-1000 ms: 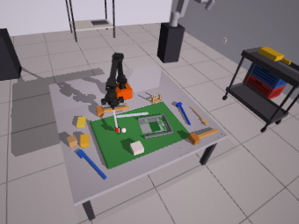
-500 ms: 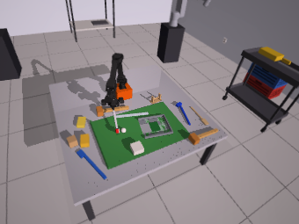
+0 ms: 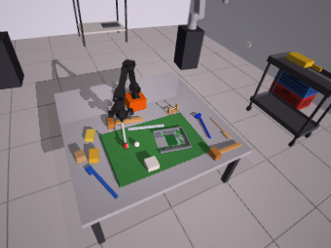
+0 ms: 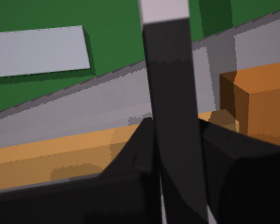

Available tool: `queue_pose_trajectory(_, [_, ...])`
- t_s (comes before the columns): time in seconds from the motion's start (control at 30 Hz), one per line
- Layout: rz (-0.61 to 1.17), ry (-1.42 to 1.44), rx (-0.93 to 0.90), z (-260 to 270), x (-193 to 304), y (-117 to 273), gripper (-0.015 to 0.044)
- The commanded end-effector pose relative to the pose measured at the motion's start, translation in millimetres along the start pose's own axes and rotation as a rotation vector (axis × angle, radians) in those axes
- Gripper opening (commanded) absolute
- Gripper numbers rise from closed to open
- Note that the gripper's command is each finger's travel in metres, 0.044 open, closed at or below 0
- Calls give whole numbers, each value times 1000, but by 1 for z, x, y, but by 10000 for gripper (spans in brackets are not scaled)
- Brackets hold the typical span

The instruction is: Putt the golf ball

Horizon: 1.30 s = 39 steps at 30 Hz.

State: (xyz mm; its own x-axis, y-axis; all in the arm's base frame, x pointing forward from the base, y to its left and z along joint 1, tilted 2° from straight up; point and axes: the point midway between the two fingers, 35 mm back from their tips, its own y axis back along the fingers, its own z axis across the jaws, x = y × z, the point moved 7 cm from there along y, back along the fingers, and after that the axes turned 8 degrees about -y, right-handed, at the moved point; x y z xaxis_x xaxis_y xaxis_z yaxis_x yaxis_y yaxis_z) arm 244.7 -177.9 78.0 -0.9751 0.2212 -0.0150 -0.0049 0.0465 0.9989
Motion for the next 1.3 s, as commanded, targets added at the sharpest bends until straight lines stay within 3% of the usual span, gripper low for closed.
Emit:
queue_pose_trajectory(0.0, [-5,9,5,-3,-3,1,0])
queue_pose_trajectory(0.23, [-1,4,-1,8,-2,0,0])
queue_pose_trajectory(0.6, [-3,9,-9,133,17,1,0])
queue_pose_trajectory(0.83, [-3,9,-9,135,17,7,0])
queue_pose_trajectory(1.1, [-4,9,-9,134,16,57,0])
queue_pose_trajectory(1.27, [-3,9,-9,134,17,61,0])
